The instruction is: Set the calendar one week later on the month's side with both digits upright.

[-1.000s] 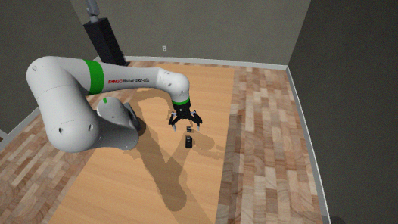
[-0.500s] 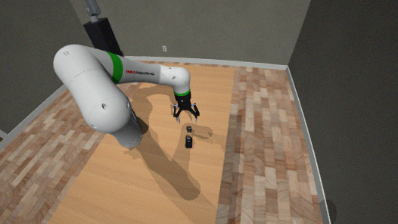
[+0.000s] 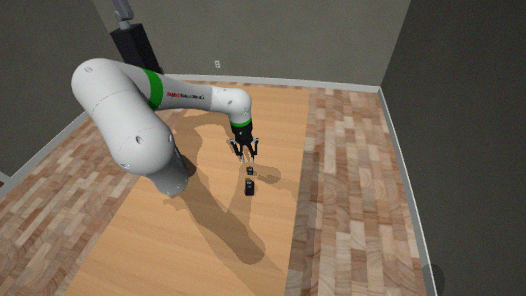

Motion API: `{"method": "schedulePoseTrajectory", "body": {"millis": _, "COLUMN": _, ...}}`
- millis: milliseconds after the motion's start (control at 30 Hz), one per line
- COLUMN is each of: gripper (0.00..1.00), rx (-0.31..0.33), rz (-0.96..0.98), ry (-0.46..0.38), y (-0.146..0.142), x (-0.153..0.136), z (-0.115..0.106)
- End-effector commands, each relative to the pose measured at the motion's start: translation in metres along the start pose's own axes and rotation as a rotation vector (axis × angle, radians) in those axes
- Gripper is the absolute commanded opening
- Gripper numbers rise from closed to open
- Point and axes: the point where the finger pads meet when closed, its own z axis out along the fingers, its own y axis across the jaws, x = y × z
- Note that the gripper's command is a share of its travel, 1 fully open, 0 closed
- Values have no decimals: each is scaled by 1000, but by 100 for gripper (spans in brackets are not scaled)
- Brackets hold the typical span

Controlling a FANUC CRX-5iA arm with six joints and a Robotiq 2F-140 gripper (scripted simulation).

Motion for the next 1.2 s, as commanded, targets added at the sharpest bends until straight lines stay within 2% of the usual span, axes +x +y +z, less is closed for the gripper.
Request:
{"method": "schedulePoseTrajectory", "body": {"millis": 0, "gripper": 28, "rx": 0, "rz": 0, "ry": 0, "y": 0, "x": 0, "z": 0}}
{"method": "schedulePoseTrajectory", "body": {"millis": 700, "gripper": 28, "rx": 0, "rz": 0, "ry": 0, "y": 0, "x": 0, "z": 1}}
{"method": "schedulePoseTrajectory", "body": {"millis": 1167, "gripper": 28, "rx": 1, "rz": 0, "ry": 0, "y": 0, "x": 0, "z": 11}}
